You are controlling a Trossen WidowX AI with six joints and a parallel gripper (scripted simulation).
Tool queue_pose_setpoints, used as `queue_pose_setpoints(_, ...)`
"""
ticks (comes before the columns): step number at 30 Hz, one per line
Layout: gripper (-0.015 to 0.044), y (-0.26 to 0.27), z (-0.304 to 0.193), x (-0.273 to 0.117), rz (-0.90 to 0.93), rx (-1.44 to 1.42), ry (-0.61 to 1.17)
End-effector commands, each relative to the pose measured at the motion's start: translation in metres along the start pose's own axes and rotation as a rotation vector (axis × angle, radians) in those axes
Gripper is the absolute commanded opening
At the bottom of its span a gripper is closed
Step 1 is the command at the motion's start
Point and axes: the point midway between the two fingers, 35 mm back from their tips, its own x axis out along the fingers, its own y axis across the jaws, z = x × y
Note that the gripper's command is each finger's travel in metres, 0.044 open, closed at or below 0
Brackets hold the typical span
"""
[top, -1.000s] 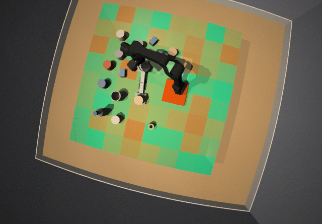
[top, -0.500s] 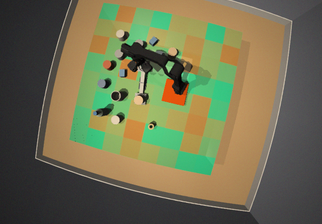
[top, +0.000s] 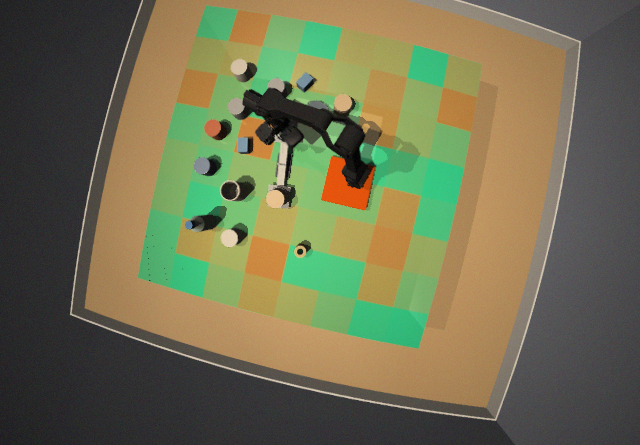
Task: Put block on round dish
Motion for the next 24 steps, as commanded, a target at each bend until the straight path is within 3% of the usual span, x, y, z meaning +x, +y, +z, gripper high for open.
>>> queue_pose_setpoints(1,0.026,0.001,-0.001,0.008,0.004,-0.003,0.005)
queue_pose_setpoints(4,0.026,0.001,-0.001,0.01,0.004,-0.003,0.005)
queue_pose_setpoints(8,0.0155,0.001,-0.001,0.01,0.004,-0.003,0.005)
queue_pose_setpoints(15,0.0108,0.001,-0.001,0.01,0.004,-0.003,0.005)
queue_pose_setpoints(19,0.0003,0.0,-0.001,0.003,0.003,-0.003,0.005)
queue_pose_setpoints(24,0.0,-0.002,0.0,-0.019,0.003,-0.003,0.005)
